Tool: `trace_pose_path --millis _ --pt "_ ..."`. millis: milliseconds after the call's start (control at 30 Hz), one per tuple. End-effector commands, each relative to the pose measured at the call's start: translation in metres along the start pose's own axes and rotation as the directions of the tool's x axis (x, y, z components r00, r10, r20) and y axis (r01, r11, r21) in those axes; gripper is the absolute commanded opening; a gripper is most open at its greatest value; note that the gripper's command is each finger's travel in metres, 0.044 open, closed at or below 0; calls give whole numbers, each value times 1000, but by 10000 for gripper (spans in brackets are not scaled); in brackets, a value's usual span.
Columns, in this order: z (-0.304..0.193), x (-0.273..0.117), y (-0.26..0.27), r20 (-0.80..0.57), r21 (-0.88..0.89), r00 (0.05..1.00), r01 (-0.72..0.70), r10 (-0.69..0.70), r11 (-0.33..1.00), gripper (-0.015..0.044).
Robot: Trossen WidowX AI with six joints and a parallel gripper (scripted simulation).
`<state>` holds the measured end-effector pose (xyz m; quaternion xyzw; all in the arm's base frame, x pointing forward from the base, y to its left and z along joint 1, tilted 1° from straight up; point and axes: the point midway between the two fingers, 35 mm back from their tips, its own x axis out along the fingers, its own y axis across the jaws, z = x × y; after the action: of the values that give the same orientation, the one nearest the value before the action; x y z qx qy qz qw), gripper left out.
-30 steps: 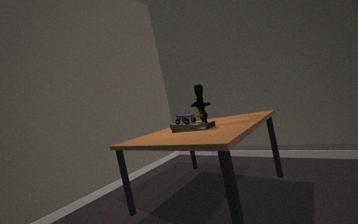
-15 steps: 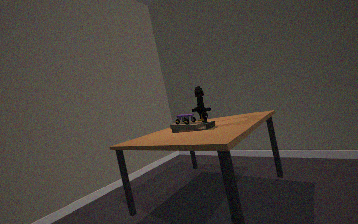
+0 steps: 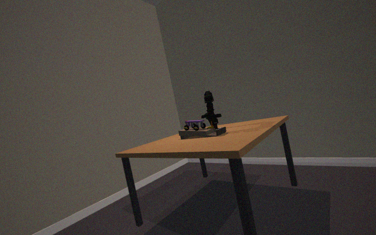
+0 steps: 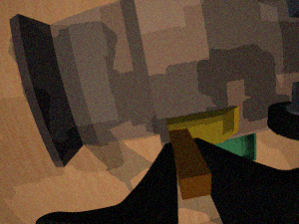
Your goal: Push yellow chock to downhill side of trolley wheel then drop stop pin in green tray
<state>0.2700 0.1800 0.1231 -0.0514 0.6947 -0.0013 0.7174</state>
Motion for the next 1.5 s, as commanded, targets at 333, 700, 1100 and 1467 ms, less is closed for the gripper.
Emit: trace_pose_path --millis 333,700,1100,1467 --pt "0 0 -11 5 1 1000 5 -5 1000 0" --pt "1 0 -17 5 1 1000 5 -5 1000 0" --pt "1 0 -23 5 1 1000 6 -6 1000 0" --pt "1 0 -29 5 1 1000 7 -7 1000 0"
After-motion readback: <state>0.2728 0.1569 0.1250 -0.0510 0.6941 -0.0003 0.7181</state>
